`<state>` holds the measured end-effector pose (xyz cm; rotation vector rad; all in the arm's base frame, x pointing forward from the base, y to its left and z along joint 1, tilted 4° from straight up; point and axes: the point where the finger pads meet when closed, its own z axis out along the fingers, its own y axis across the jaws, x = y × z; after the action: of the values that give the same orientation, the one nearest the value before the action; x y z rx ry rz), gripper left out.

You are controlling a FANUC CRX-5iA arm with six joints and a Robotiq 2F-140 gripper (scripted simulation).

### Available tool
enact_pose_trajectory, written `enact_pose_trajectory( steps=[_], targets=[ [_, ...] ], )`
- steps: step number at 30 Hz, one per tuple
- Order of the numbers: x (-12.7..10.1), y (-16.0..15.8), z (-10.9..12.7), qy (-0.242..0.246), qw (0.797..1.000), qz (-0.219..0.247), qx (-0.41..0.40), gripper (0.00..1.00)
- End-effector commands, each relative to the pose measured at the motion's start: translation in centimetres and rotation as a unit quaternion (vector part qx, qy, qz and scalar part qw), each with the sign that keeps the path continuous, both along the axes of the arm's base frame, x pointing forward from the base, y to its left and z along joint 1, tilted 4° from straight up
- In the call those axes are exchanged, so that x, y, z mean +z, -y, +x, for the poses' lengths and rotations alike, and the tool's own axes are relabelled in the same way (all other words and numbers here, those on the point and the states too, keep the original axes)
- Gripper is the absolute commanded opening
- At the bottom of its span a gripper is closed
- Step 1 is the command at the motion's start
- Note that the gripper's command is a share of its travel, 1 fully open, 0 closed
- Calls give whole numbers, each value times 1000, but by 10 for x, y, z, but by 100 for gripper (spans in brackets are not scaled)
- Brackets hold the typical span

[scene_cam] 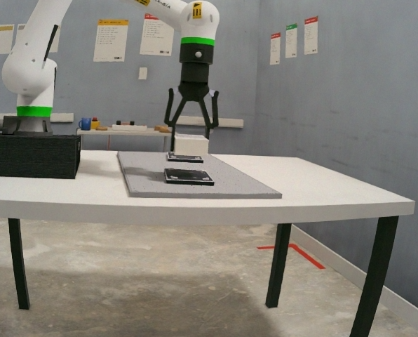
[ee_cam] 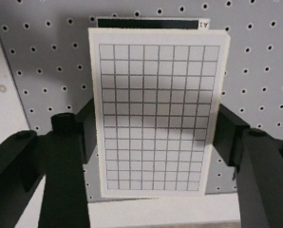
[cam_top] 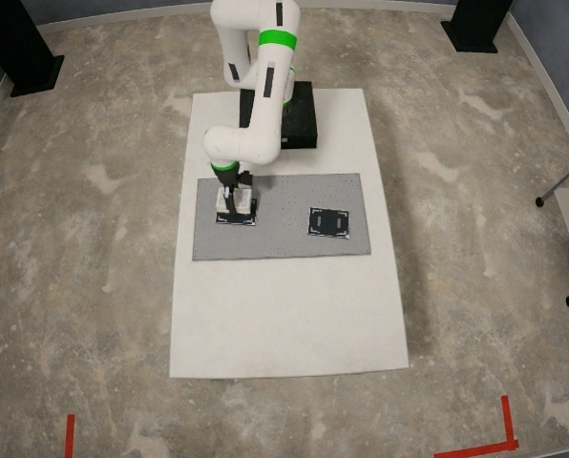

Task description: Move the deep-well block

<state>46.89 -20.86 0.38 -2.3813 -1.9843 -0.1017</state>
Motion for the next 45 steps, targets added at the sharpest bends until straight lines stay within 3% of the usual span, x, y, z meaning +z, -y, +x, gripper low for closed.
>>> enact_pose_trajectory(
  steps=[1, 22, 45],
  targets=[
    [6, 1, 0, 1, 1000, 0, 0, 10],
    [10, 1, 0, 1, 1000, 0, 0, 10],
    [16, -67, 18, -1, 1000, 0, -20, 10]
  ],
)
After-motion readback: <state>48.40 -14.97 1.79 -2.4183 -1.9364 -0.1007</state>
